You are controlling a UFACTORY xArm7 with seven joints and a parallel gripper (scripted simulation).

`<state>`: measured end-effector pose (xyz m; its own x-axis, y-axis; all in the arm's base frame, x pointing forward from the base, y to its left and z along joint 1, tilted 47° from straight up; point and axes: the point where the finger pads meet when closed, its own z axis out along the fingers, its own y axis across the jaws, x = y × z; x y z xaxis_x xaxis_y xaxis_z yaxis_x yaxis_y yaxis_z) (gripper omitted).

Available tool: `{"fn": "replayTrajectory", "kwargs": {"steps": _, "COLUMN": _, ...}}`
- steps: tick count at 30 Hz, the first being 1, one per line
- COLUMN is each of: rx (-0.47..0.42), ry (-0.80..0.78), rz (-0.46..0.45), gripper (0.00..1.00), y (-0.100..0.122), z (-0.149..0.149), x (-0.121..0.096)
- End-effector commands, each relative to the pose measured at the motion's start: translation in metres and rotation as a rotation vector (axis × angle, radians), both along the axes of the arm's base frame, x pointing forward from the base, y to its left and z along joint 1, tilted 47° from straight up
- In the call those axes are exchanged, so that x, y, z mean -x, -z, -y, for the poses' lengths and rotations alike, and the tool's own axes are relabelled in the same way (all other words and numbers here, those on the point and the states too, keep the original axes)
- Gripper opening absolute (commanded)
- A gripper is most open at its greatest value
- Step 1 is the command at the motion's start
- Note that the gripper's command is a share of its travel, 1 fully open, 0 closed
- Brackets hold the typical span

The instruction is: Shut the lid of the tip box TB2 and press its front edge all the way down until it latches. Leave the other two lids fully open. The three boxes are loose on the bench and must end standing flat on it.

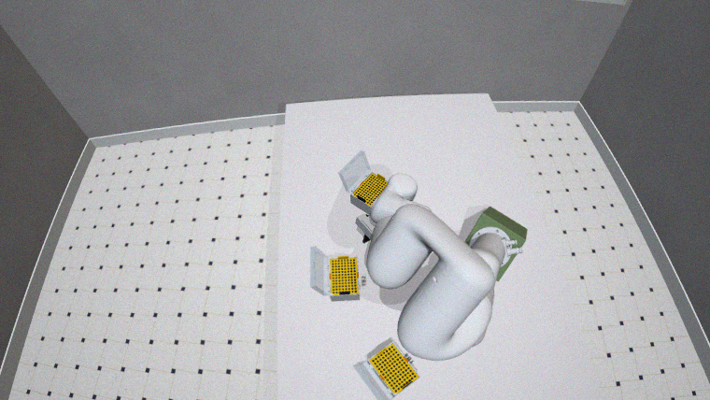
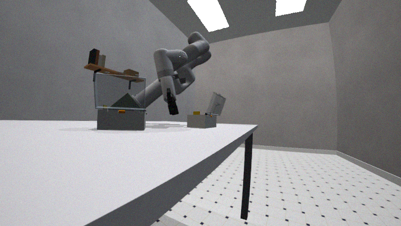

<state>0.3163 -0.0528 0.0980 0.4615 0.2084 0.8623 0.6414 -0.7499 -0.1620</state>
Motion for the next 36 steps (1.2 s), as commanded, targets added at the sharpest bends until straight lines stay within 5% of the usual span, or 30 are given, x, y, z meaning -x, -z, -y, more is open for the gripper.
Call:
{"fn": "replayTrajectory", "kwargs": {"steps": 1, "rx": 0.001, "ry": 0.000, "rz": -0.001, "gripper": 1.00, "y": -0.016, "z": 0.013, "x": 0.010}}
{"fn": "replayTrajectory", "kwargs": {"steps": 19, "rx": 0.002, "ry": 0.000, "rz": -0.001, "gripper": 1.00, "y": -0.071, "z": 0.057, "x": 0.048}}
{"fn": "replayTrajectory", "kwargs": {"steps": 31, "rx": 0.002, "ry": 0.000, "rz": -0.001, "gripper": 1.00, "y": -0.088, "z": 0.070, "x": 0.060}}
{"fn": "replayTrajectory", "kwargs": {"steps": 32, "rx": 0.002, "ry": 0.000, "rz": -0.001, "gripper": 0.00, "y": -0.088, "z": 0.070, "x": 0.060}}
{"fn": "replayTrajectory", "kwargs": {"steps": 36, "rx": 0.002, "ry": 0.000, "rz": -0.001, "gripper": 0.00, "y": -0.088, "z": 0.070, "x": 0.060}}
